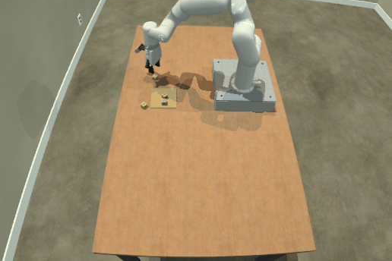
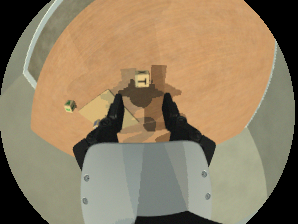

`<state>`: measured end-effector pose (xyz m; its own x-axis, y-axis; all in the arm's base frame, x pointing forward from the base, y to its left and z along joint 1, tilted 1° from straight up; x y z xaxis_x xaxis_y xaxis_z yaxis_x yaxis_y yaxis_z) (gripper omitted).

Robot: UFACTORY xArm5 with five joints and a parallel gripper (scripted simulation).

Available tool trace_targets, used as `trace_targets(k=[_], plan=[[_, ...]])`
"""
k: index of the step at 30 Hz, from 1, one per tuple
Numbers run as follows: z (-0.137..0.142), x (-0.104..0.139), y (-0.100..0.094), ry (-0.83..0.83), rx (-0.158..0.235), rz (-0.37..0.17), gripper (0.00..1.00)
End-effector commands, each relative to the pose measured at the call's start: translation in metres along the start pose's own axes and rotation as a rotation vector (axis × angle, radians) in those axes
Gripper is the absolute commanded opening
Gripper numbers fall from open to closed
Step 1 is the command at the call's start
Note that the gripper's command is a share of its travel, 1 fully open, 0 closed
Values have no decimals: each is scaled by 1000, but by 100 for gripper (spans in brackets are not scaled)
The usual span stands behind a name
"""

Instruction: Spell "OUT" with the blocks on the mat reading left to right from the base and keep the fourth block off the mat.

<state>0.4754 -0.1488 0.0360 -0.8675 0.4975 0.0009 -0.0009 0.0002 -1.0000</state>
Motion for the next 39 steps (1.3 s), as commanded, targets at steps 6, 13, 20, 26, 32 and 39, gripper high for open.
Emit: trace_targets(k=[6,13,20,26,32,39], plan=[[0,-1,8,0,-1,4,63],[0,-2,19,0,-1,4,63],[0,-2,27,0,-1,4,63],[-1,-2,34,0,-1,4,63],[-1,-2,40,0,-1,4,63],[-1,-2,42,0,-1,4,63]])
Point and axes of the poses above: the point where the finger pads meet when closed, its own y axis out along the fingers, its own z axis across the jaws, x = y × z, the point moved 3 cm from there along -y, back along the fingers
